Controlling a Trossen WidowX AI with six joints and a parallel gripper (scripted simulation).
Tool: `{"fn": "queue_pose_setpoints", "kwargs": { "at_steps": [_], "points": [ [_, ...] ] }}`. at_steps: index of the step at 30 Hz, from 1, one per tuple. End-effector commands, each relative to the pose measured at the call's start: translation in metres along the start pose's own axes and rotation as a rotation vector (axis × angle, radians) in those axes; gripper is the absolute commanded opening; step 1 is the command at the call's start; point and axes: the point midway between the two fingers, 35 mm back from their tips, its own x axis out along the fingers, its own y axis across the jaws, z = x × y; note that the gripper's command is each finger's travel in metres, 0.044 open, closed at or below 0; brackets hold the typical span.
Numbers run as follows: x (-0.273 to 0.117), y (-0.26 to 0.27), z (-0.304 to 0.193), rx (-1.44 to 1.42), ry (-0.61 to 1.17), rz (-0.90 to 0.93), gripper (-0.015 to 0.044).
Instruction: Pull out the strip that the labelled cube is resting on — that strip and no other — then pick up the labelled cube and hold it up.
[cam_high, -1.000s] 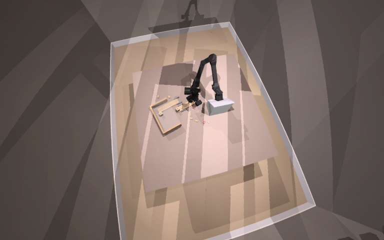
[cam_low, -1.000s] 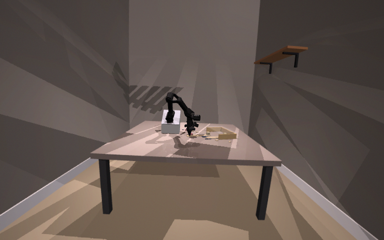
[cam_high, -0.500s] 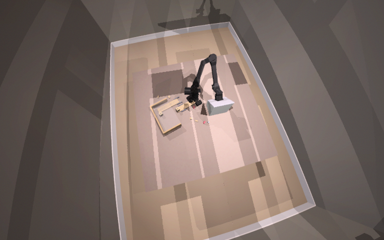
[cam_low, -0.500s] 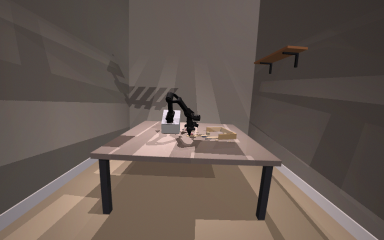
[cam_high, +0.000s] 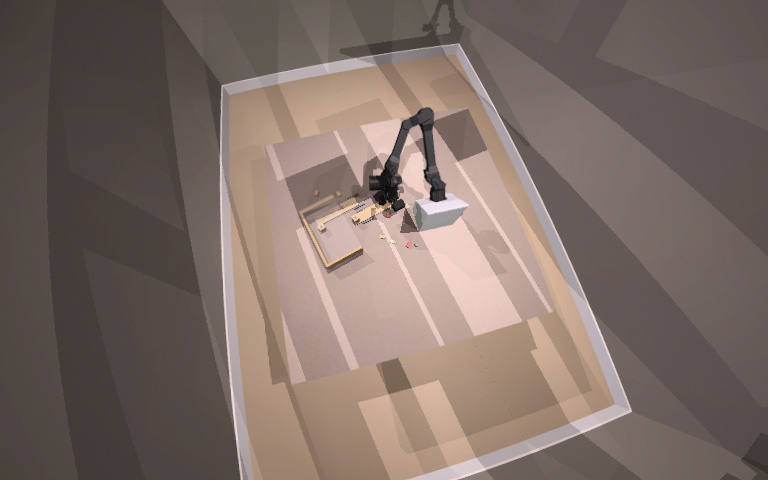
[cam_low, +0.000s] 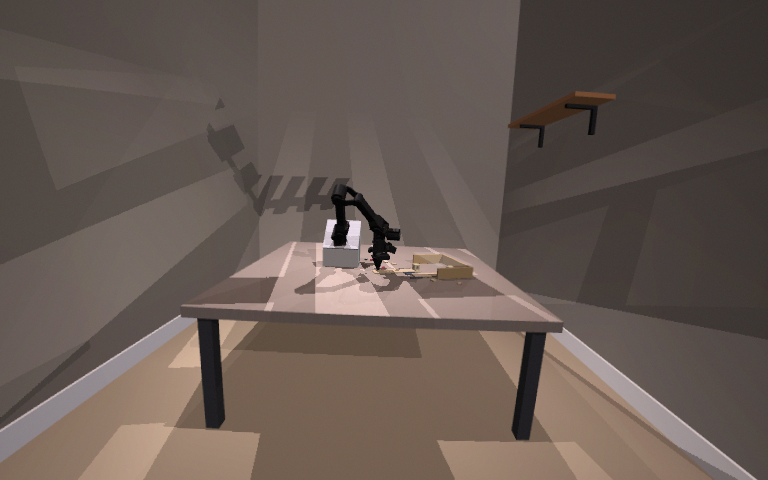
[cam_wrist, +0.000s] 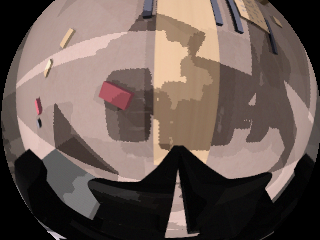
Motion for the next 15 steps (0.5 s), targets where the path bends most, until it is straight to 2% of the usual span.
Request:
{"fn": "queue_pose_setpoints", "kwargs": {
  "at_steps": [1, 5, 15],
  "points": [
    [-0.027, -0.002, 0.004, 0.004, 0.0, -0.004, 0.0],
    [-0.034, -0.002, 0.004, 0.004, 0.005, -0.005, 0.0],
    [-0.036, -0.002, 0.047, -0.102, 0.003, -0.004, 0.0263]
  ]
}}
